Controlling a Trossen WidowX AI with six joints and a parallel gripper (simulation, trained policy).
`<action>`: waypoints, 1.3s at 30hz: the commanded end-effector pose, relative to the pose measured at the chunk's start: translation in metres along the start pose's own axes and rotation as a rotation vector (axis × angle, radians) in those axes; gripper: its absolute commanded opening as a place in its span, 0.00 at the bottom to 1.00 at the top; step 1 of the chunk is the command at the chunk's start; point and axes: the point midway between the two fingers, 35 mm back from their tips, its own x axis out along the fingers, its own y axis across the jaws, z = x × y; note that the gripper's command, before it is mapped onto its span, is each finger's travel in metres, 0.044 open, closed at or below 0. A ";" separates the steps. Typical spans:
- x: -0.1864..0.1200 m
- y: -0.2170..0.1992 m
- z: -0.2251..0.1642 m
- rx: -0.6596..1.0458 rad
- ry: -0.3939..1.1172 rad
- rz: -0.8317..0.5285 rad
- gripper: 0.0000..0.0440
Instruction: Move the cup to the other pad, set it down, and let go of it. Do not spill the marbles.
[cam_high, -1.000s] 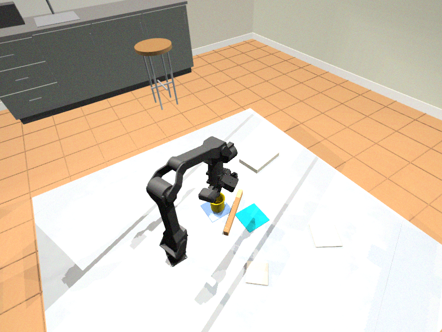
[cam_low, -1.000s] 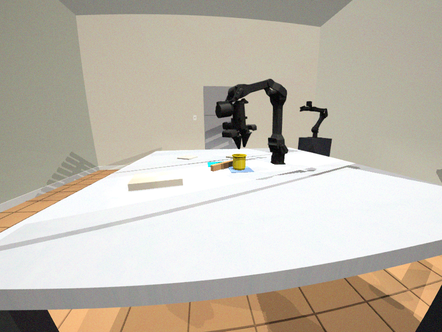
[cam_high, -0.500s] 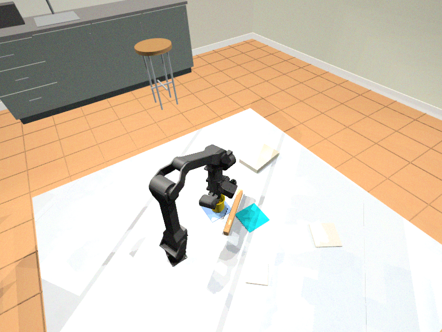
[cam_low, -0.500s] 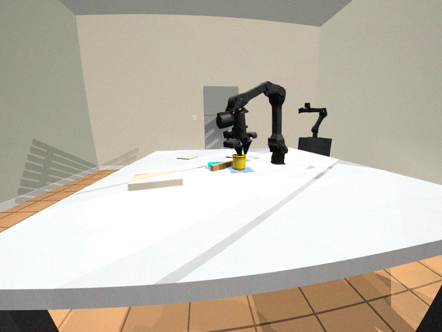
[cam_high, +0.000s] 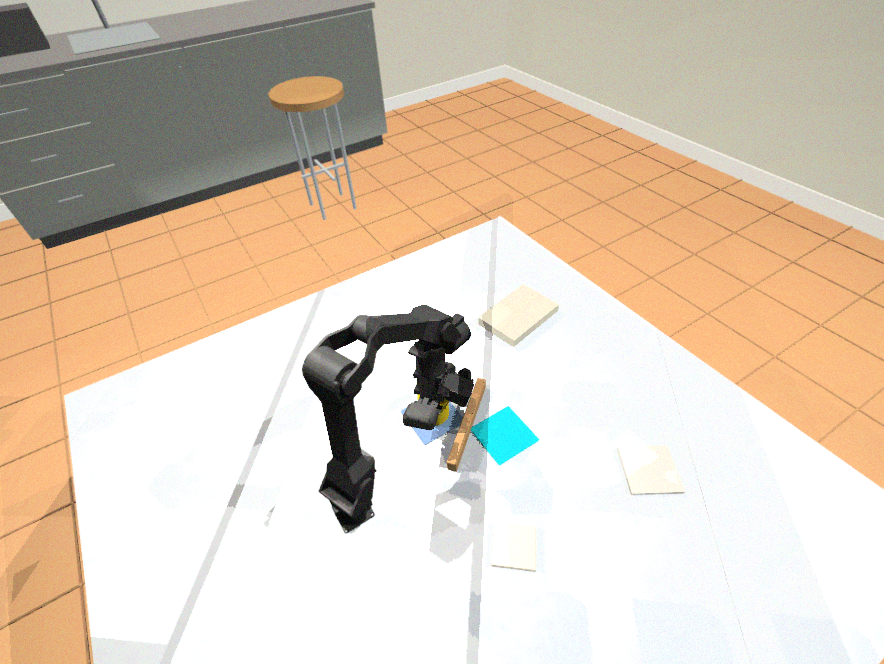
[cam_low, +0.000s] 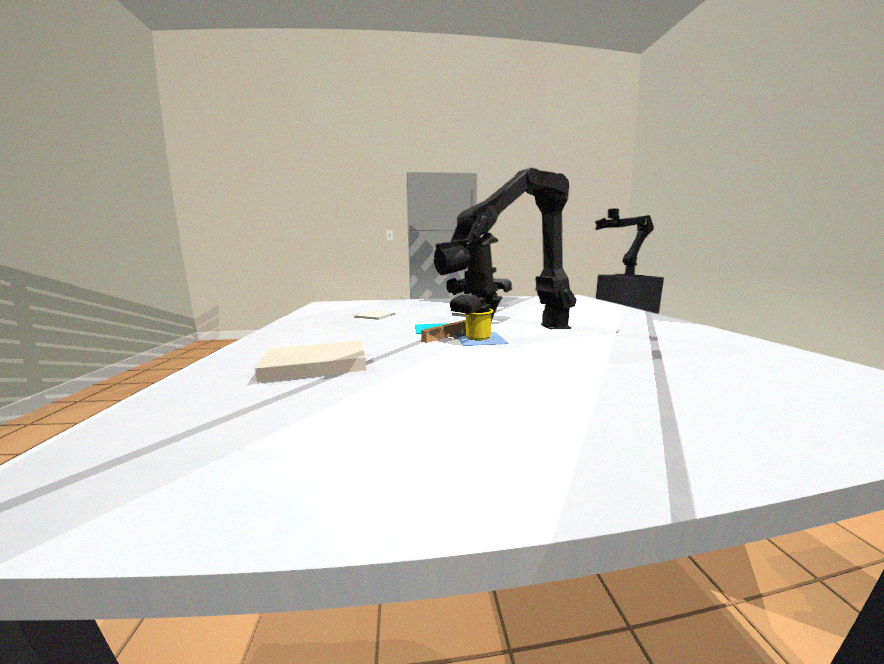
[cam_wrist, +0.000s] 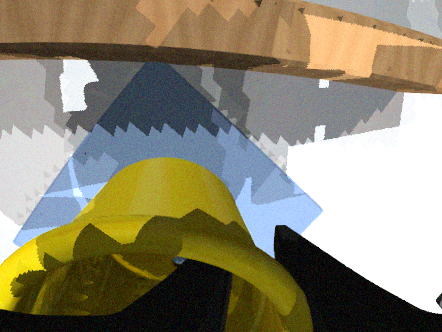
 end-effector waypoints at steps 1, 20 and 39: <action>0.002 -0.001 0.003 -0.025 -0.015 0.000 0.03; -0.046 -0.001 0.022 0.074 -0.031 0.109 0.03; -0.078 0.001 0.076 0.245 -0.083 0.236 0.00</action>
